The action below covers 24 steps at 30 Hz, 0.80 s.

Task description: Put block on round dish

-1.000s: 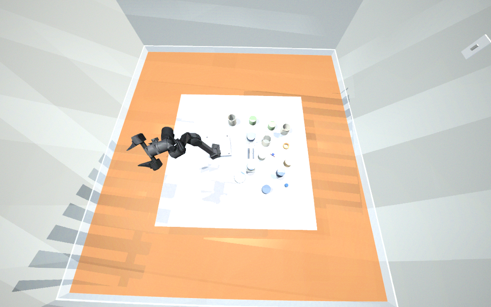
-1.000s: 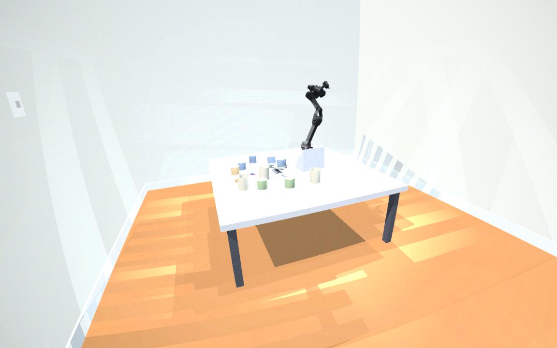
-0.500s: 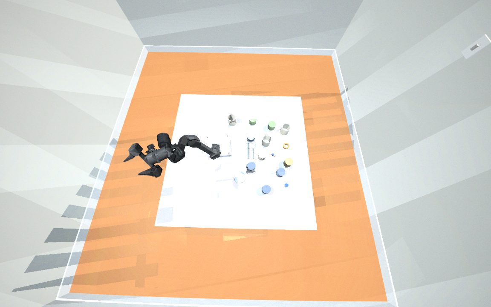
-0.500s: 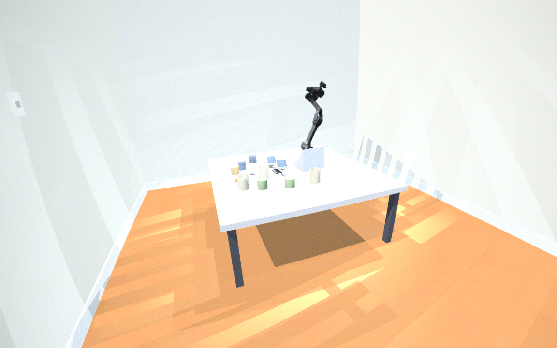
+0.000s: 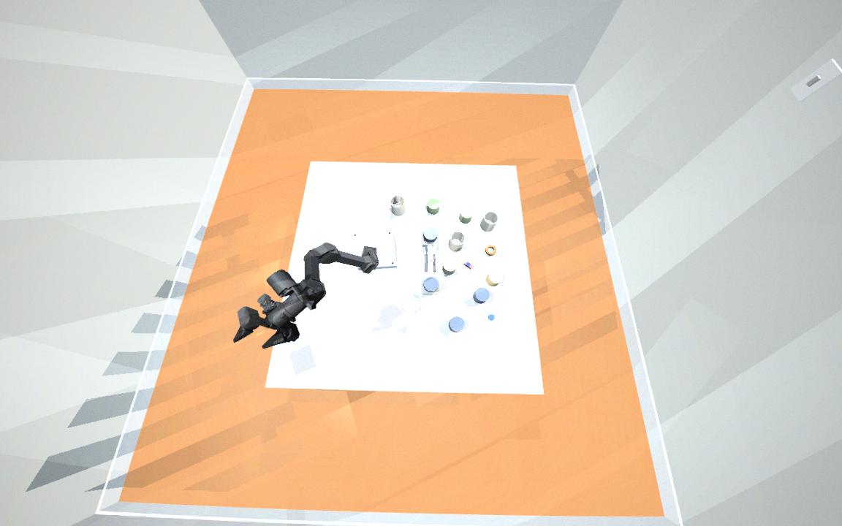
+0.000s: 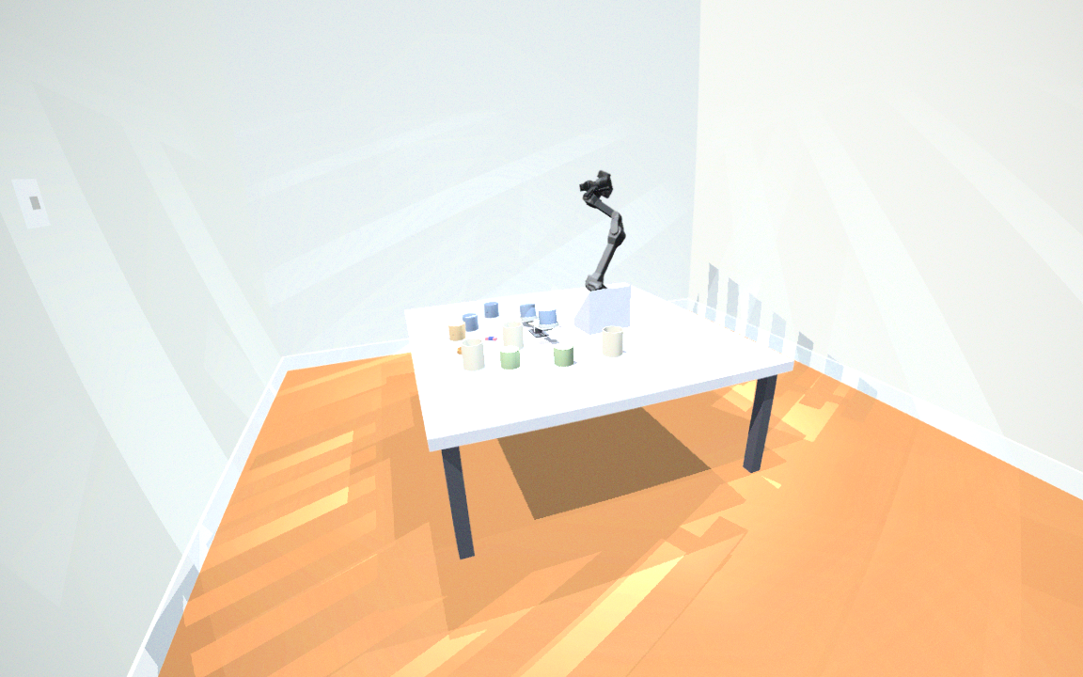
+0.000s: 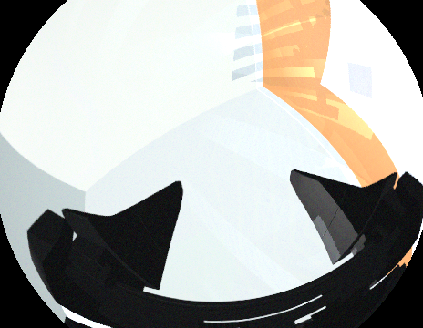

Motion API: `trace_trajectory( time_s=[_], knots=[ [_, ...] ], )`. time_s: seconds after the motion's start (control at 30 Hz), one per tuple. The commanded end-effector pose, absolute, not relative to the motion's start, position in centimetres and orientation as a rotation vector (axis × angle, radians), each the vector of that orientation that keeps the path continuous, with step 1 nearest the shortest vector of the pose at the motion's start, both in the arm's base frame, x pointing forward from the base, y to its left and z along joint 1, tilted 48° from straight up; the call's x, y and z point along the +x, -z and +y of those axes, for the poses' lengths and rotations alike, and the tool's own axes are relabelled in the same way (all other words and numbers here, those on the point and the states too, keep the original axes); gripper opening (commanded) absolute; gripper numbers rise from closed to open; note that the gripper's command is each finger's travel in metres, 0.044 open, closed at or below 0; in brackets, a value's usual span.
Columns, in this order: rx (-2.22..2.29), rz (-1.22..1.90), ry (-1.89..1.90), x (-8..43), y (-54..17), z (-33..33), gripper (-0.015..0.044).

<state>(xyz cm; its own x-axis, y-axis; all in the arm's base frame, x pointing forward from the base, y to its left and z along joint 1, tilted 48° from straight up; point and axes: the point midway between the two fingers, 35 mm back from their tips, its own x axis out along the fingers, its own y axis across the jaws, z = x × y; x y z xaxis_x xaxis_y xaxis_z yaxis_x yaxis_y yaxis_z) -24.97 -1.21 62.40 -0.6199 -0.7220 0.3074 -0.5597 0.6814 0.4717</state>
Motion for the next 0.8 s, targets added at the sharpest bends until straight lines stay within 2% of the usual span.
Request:
trace_trajectory(
  time_s=[0.0,0.2,0.77],
  knots=[
    [0.981,-2.331,0.445,-22.6,-63.9,-3.1,0.044],
    [1.052,-2.13,0.541,-17.4,-65.0,-7.2,0.044],
    [1.101,-1.77,0.549,-7.6,-66.1,-11.6,0.044]
  ],
)
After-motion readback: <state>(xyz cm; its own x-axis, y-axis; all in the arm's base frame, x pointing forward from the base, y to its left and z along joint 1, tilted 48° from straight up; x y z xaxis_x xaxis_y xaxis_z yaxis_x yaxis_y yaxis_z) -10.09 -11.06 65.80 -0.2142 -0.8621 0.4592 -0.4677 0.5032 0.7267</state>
